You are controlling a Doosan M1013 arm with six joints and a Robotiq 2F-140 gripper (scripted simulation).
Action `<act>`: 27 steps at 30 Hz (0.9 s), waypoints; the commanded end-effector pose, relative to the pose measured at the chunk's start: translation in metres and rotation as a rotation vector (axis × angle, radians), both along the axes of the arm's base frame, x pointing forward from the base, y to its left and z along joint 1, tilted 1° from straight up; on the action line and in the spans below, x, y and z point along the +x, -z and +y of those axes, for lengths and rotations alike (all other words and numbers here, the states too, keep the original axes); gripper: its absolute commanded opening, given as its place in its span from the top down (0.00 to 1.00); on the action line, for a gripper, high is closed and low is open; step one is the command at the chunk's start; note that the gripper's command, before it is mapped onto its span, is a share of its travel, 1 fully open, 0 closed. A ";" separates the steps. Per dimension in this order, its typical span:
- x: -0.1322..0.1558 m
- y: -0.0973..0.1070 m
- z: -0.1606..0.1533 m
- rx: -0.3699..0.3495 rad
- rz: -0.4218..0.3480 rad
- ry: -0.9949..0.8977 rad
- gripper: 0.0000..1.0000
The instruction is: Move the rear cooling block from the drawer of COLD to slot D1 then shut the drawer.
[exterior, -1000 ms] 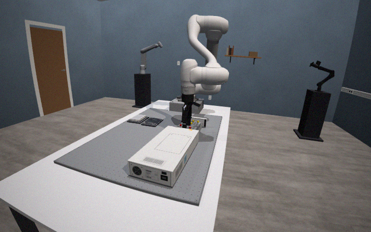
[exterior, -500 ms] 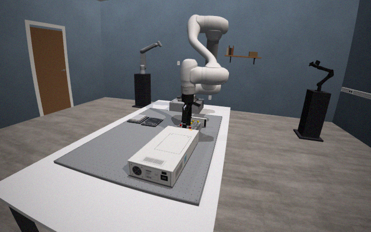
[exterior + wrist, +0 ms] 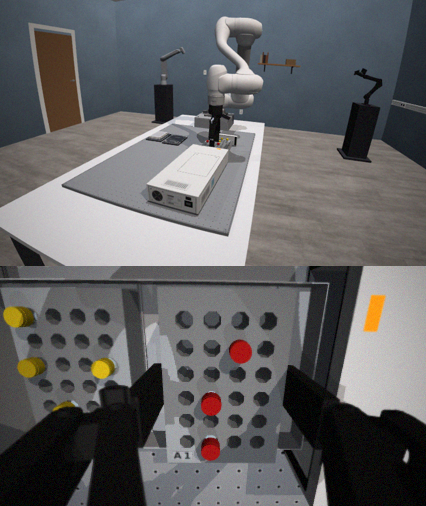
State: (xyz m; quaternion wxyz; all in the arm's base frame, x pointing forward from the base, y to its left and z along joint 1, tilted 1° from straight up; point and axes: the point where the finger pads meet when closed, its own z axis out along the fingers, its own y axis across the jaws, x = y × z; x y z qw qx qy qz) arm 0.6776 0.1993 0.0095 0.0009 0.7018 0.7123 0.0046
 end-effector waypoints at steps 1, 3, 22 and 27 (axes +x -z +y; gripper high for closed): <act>0.002 -0.012 0.003 0.001 -0.008 -0.001 0.90; 0.002 -0.015 0.003 0.001 -0.008 -0.001 0.90; 0.002 -0.037 0.003 0.001 -0.008 -0.001 0.90; 0.001 -0.041 0.003 0.000 -0.007 -0.001 0.90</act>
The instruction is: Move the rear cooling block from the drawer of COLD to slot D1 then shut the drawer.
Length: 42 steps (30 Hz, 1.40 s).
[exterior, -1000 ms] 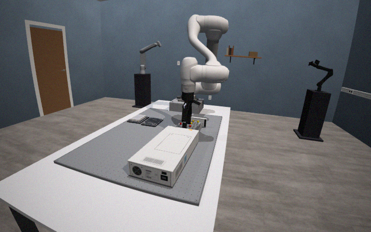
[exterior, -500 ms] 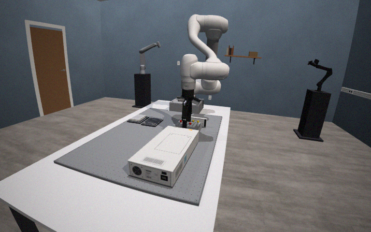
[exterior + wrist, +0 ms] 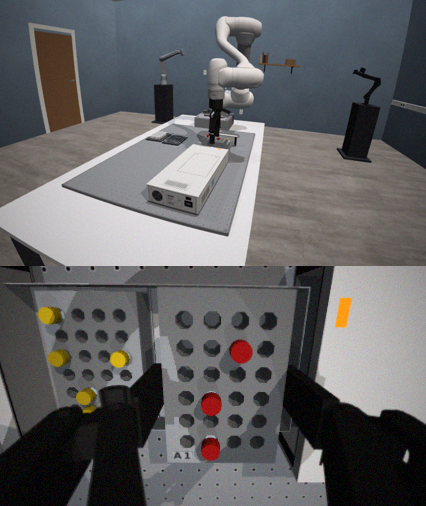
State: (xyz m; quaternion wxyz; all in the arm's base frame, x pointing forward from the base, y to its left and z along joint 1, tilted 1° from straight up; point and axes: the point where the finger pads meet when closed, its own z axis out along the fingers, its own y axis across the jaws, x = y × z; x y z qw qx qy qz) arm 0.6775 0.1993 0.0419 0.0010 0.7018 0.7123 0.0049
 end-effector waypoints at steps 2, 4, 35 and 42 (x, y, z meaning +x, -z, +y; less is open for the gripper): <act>0.002 -0.012 0.003 0.000 -0.007 -0.001 0.90; 0.002 -0.014 0.003 0.000 -0.008 -0.001 0.90; 0.001 -0.051 0.002 0.000 -0.008 -0.001 0.90; 0.001 -0.060 0.002 0.000 -0.008 -0.001 0.90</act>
